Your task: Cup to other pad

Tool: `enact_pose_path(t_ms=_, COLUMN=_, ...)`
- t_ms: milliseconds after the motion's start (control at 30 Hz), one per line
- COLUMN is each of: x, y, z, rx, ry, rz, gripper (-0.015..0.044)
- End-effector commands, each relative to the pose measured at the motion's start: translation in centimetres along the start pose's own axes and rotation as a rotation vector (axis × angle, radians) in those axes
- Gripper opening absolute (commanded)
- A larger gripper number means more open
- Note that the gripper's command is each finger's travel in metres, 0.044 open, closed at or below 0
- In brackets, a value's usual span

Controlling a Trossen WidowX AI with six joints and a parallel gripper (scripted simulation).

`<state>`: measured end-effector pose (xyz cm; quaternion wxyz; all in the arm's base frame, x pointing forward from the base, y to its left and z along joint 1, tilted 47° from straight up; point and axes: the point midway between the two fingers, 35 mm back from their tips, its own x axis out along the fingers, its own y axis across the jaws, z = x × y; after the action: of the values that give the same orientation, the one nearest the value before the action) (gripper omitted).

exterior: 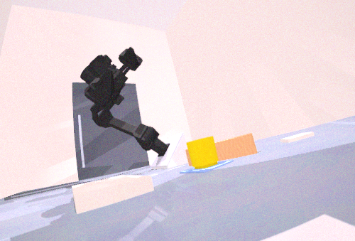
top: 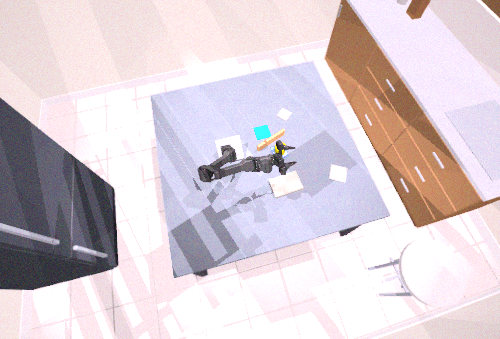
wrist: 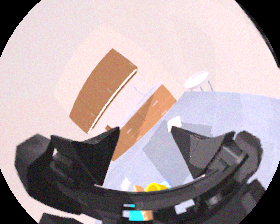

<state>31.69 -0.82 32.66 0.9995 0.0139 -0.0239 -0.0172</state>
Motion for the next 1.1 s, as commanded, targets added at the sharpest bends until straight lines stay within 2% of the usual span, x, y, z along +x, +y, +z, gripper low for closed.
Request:
enact_pose_path(t_ms=0, x=0.2, y=0.0, z=-0.3, rx=0.015, ry=0.014, rz=-0.003, gripper=0.0374)
enact_pose_path(t_ms=133, x=2.5, y=0.1, z=-5.8, rx=0.287, ry=0.288, rz=-0.113, gripper=0.0269)
enact_pose_path(t_ms=267, x=3.3, y=0.4, z=-12.2, rx=0.533, ry=0.564, rz=-0.35, gripper=0.0167)
enact_pose_path(t_ms=433, x=1.8, y=0.6, z=-18.6, rx=0.687, ry=0.768, rz=-0.756, gripper=0.0167)
enact_pose_path(t_ms=567, x=-0.2, y=0.4, z=-21.7, rx=0.684, ry=0.784, rz=-1.099, gripper=0.0167)
enact_pose_path(t_ms=733, x=-1.4, y=0.2, z=-22.9, rx=0.574, ry=0.651, rz=-1.405, gripper=0.0167)
enact_pose_path(t_ms=833, x=-1.4, y=0.1, z=-22.9, rx=0.538, ry=0.602, rz=-1.459, gripper=0.0167)
enact_pose_path(t_ms=1067, x=-1.6, y=0.2, z=-23.0, rx=0.538, ry=0.602, rz=-1.459, gripper=0.0167)
